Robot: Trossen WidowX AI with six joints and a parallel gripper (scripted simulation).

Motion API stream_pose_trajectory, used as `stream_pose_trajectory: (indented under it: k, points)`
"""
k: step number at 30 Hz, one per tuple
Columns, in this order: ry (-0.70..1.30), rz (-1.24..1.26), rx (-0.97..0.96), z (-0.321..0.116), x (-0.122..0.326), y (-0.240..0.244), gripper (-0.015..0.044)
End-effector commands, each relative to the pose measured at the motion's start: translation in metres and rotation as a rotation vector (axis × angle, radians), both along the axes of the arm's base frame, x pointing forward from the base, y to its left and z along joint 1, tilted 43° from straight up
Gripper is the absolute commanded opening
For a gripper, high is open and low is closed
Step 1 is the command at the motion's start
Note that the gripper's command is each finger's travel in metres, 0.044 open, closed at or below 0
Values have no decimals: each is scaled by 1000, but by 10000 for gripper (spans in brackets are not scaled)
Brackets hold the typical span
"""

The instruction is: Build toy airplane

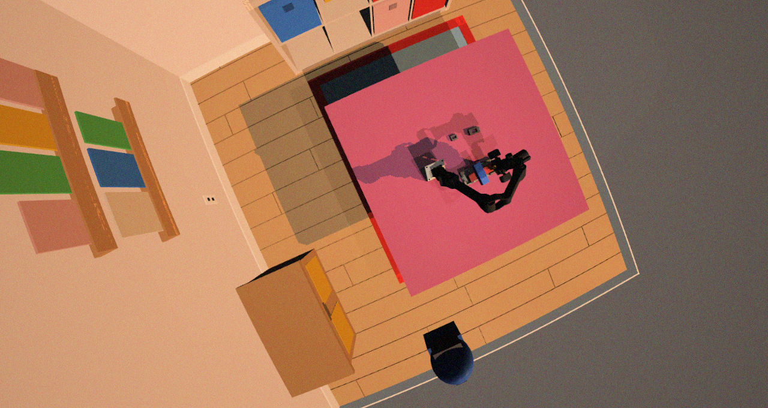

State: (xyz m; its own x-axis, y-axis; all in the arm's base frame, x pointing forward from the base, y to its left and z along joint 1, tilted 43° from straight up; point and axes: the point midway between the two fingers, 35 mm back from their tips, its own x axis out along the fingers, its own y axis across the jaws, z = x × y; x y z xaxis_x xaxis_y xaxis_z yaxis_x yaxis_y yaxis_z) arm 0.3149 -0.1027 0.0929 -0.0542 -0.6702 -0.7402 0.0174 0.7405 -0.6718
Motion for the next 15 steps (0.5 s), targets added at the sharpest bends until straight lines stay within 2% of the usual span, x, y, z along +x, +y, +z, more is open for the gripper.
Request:
stream_pose_trajectory:
  k: [1,10,15]
  points:
    - [-1,-1,0,0,0,0,26]
    - [-1,-1,0,0,0,0,260]
    - [-1,-1,0,0,0,0,260]
